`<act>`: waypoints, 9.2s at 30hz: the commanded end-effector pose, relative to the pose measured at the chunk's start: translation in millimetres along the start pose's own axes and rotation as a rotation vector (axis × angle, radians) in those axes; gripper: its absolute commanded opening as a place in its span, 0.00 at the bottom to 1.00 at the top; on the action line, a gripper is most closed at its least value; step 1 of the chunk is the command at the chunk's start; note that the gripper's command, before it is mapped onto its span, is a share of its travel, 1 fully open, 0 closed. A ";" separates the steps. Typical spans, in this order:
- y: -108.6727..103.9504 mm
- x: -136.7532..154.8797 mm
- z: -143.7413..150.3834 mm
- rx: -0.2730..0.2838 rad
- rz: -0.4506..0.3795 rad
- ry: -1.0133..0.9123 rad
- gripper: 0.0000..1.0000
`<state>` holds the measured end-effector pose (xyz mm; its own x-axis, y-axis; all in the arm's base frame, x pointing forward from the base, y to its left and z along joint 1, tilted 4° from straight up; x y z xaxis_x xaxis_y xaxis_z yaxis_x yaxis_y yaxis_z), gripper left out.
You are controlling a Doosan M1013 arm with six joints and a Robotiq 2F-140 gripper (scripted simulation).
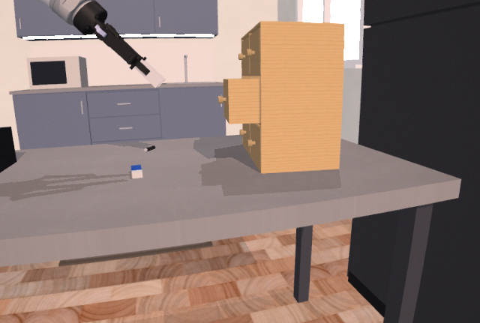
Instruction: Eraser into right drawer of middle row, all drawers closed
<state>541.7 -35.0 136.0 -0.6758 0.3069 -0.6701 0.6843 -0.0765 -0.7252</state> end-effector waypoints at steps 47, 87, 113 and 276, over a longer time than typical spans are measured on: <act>-15.8 -6.1 1.3 0.007 -0.144 0.000 0.20; -76.9 -26.9 -0.7 0.105 -0.748 -0.005 0.20; -79.6 -27.8 -0.8 0.109 -0.777 -0.005 0.20; 120.5 131.5 58.5 0.612 -0.581 1.263 0.11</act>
<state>519.3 -59.3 -48.7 0.0845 0.9944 0.0638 -0.0161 0.0653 -0.9977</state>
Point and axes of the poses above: the point where the finger pads meet when closed, its own y axis out along the fingers, its own z axis across the jaws, x = y × z, the point moved 4 cm from there along -y, back along the fingers, and after that the axes turned 9 degrees about y, right-handed, at the moved point
